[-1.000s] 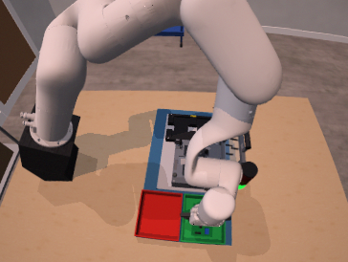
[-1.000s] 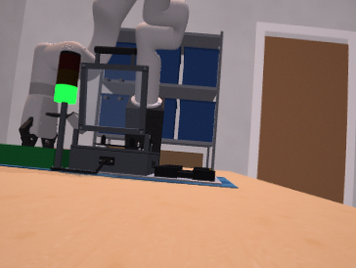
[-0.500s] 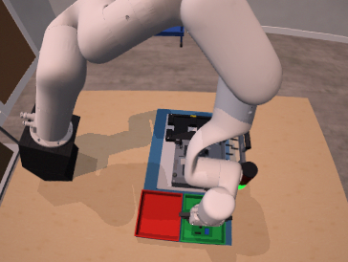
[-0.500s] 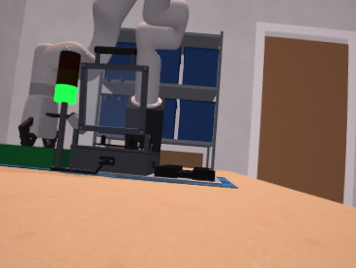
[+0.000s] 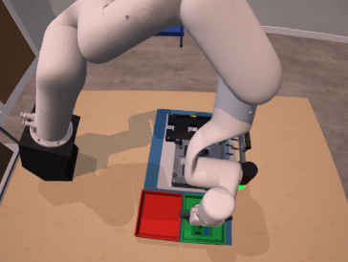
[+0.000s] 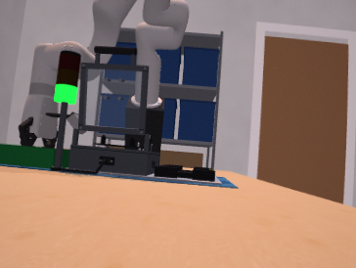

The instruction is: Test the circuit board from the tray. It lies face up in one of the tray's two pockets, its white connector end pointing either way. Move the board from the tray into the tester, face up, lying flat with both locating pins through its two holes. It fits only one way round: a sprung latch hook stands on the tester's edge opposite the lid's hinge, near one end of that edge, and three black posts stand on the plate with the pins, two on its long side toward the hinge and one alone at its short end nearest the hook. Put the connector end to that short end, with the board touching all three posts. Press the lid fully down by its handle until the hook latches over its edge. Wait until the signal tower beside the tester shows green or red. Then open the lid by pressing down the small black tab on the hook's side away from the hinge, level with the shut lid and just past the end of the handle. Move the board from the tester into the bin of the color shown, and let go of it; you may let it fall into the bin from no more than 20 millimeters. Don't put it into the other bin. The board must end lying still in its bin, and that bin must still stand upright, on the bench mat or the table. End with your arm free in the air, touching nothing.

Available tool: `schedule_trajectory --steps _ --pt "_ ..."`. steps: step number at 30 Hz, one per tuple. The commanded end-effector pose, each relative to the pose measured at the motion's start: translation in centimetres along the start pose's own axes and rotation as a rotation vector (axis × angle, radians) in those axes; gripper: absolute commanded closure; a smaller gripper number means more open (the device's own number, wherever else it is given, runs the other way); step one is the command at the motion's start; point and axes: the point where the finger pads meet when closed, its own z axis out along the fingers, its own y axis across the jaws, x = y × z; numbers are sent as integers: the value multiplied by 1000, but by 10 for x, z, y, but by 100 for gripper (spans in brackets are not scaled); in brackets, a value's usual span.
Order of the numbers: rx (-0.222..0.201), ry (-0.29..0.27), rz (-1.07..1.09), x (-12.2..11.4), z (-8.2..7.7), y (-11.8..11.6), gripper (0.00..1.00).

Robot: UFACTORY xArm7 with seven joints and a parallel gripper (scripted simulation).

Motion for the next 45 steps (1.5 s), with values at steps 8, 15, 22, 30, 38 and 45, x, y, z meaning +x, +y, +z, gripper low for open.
schedule_trajectory --steps 8,15,22,30,38,45 --pt "-3 -2 1 -1 -1 1 0" --pt "-3 -2 1 -1 -1 1 0" --pt "-3 -2 1 -1 -4 1 0" --pt "-3 -2 1 -1 -36 1 0" --pt "-3 -2 1 -1 -79 1 0" --pt "-3 -2 1 -1 -114 1 0"
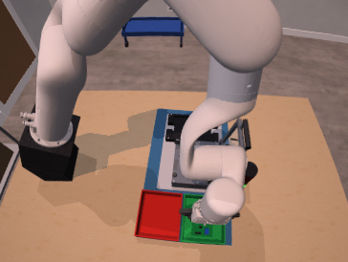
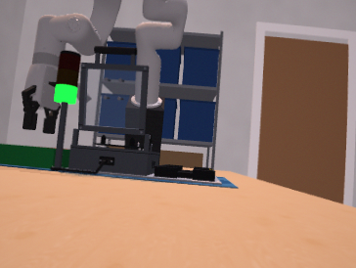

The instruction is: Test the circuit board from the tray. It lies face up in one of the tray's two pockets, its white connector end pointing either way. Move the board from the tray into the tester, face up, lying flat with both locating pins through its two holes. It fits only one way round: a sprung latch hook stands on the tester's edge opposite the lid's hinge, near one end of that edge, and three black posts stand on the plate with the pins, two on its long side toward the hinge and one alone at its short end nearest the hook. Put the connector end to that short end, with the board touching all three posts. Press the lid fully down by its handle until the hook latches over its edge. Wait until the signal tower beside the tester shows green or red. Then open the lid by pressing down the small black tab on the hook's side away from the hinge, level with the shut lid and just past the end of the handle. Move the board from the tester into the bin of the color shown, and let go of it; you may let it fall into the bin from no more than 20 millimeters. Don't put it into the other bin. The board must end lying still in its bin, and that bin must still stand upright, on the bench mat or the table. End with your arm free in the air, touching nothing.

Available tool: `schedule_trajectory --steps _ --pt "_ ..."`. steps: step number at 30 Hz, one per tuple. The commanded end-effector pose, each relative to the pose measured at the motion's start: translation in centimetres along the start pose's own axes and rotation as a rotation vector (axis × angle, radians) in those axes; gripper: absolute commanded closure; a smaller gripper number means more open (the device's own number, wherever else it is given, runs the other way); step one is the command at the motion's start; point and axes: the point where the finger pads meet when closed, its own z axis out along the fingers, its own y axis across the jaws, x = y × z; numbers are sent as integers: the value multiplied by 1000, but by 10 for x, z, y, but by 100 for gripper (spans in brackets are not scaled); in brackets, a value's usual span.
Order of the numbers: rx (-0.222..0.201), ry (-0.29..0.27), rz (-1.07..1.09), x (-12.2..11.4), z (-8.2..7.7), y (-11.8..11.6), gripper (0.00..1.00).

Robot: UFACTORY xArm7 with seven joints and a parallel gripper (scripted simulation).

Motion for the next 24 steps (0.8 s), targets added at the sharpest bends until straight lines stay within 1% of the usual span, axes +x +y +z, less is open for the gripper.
schedule_trajectory --steps 1,2,4,7,10,24 --pt "14 -6 2 2 -43 1 0" --pt "14 -6 2 2 -47 1 0" --pt "14 -6 2 2 -47 1 0" --pt "14 -6 2 2 -58 1 0" --pt "14 -6 2 2 -64 1 0" --pt "14 -6 2 2 -65 1 0"
